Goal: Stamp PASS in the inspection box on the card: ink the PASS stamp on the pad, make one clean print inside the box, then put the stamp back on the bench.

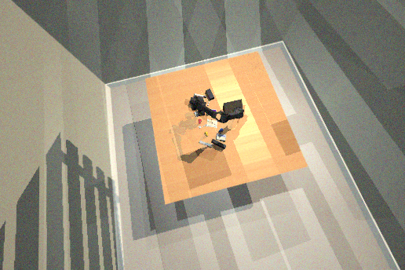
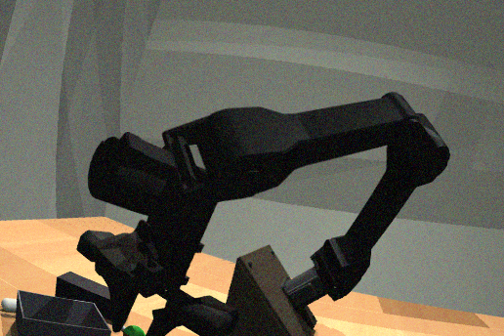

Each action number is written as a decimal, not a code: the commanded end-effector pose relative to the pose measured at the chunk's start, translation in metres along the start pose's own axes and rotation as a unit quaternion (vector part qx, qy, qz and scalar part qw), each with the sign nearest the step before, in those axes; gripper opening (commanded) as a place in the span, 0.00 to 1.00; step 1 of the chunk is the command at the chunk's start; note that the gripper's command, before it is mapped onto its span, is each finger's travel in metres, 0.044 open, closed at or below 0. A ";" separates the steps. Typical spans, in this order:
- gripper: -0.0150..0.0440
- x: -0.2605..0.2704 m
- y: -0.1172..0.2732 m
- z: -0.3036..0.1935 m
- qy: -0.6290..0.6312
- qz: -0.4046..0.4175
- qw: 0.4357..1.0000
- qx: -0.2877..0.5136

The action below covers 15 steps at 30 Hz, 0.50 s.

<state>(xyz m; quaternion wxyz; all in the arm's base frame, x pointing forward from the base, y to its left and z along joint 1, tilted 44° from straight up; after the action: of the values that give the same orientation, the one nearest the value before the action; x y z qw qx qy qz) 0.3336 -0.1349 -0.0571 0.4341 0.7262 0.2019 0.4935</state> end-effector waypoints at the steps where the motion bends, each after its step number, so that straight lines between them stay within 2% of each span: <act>1: 0.68 0.000 0.000 0.000 0.000 0.000 1.000 0.000; 4: 0.68 -0.001 0.009 0.003 0.000 -0.001 1.000 0.000; 11: 0.68 -0.015 0.105 0.012 -0.002 -0.001 1.000 0.001; 15: 0.68 -0.016 0.115 0.012 -0.002 0.000 1.000 0.001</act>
<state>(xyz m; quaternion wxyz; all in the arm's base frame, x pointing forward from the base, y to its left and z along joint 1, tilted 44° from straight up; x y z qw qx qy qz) 0.3251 -0.2110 0.0190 0.4415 0.7253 0.1949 0.4909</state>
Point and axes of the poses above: the point midway between the two fingers, 35 mm back from their tips, its own y axis back along the fingers, its own x axis across the jaws, z = x × y, the point moved 1 cm from there along y, back along the fingers, and after that the axes turned 14 degrees about -y, right-handed, at the moved point
